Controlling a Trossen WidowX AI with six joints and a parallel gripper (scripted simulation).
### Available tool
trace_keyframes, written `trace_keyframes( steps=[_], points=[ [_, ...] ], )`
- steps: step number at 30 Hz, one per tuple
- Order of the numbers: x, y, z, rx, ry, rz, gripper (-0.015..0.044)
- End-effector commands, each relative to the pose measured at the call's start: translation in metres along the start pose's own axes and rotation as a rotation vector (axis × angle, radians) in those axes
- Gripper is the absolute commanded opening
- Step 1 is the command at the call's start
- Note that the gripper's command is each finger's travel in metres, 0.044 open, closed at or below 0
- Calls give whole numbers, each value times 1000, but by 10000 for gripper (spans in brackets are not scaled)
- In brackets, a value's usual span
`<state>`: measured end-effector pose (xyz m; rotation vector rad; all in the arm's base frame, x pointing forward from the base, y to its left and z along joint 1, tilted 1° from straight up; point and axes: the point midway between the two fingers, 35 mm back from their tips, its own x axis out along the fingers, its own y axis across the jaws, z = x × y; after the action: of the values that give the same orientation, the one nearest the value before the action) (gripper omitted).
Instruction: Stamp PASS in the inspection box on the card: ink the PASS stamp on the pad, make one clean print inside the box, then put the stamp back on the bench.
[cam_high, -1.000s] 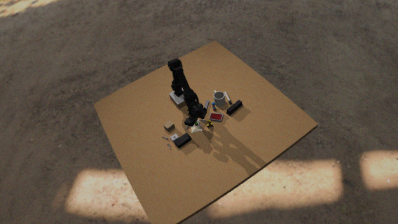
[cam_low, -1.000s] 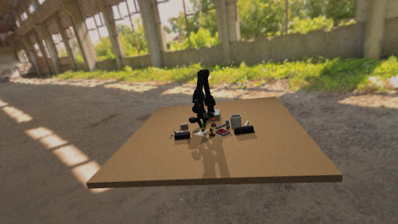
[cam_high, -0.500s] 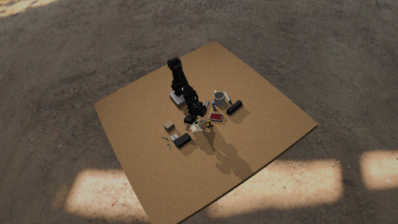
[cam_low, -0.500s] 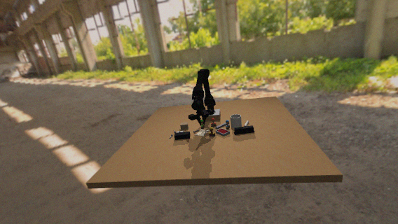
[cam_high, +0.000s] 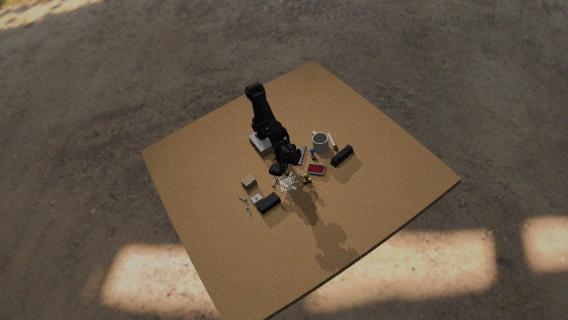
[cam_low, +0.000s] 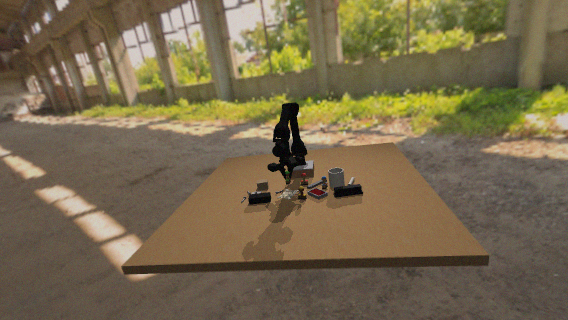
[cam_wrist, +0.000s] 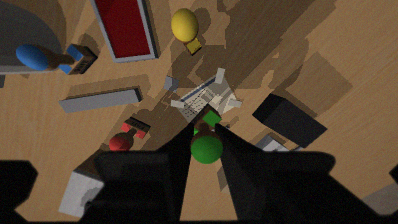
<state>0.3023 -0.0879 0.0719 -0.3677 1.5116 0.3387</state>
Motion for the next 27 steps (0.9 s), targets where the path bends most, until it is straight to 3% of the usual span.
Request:
trace_keyframes(
  steps=[1,22,27],
  points=[
    [-7,0,1,-3,-9,-2,0],
    [-7,-17,-107,0,1,-3,0],
    [-4,-17,-110,0,1,-4,0]
  ],
)
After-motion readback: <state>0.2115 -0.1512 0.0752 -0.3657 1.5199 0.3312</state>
